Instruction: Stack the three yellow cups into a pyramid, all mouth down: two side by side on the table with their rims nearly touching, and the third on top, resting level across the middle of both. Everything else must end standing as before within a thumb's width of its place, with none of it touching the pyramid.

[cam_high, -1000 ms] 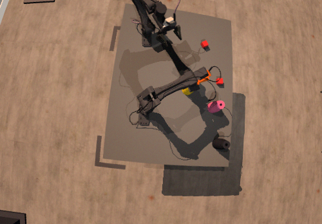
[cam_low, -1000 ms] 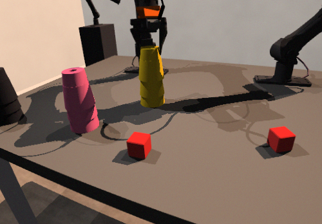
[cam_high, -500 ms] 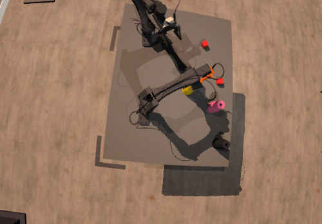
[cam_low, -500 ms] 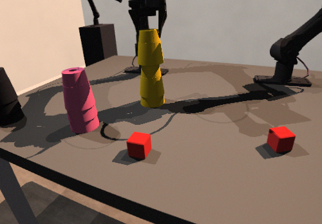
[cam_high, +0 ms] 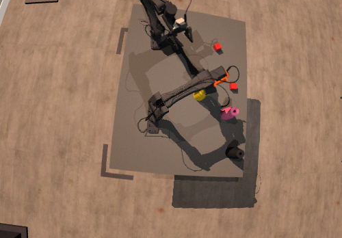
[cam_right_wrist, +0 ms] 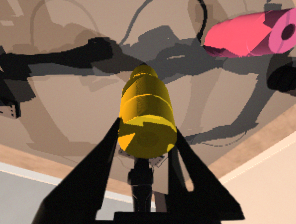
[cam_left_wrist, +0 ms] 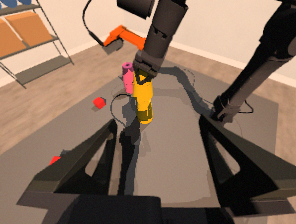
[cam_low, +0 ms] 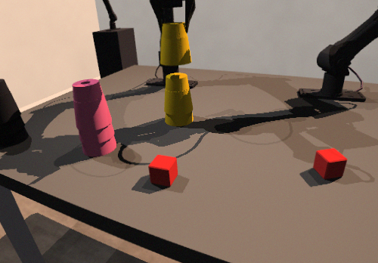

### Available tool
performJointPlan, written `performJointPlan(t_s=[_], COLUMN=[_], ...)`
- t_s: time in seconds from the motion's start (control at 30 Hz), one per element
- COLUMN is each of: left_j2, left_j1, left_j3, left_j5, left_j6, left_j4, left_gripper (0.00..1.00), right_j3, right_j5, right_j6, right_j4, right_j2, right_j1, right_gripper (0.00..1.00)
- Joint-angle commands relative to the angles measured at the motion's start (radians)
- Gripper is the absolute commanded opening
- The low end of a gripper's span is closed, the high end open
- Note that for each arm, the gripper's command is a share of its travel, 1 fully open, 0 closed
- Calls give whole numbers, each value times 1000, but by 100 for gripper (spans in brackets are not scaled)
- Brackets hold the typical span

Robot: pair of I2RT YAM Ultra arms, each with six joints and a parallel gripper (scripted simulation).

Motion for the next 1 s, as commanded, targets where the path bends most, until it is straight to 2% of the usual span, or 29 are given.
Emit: performJointPlan(t_s=[0.0, 0.13, 0.27, 0.47, 0.73, 0.97], left_j2=[-24, -24, -24, -24, -24, -24], left_j1=[-11, -11, -11, -11, -11, -11], left_j3=[-5, -5, -5, -5, -5, -5], left_j5=[-7, -7, -7, -7, -7, -7], left_j6=[-6, -6, -6, -6, -6, -6], left_j4=[20, 20, 20, 20, 20, 20], left_gripper=[100, 100, 100, 100, 100, 100], right_j3=[19, -50, -175, -282, -346, -312], right_j5=[9, 1, 0, 10, 15, -5], right_j6=[2, -9, -11, 21, 25, -1], right_j4=[-23, -17, -10, -78, -49, -9], right_j2=[5, -66, -198, -349, -381, -338], right_j1=[4, -11, -23, -28, 30, 9], right_gripper=[0, 0, 0, 0, 0, 0])
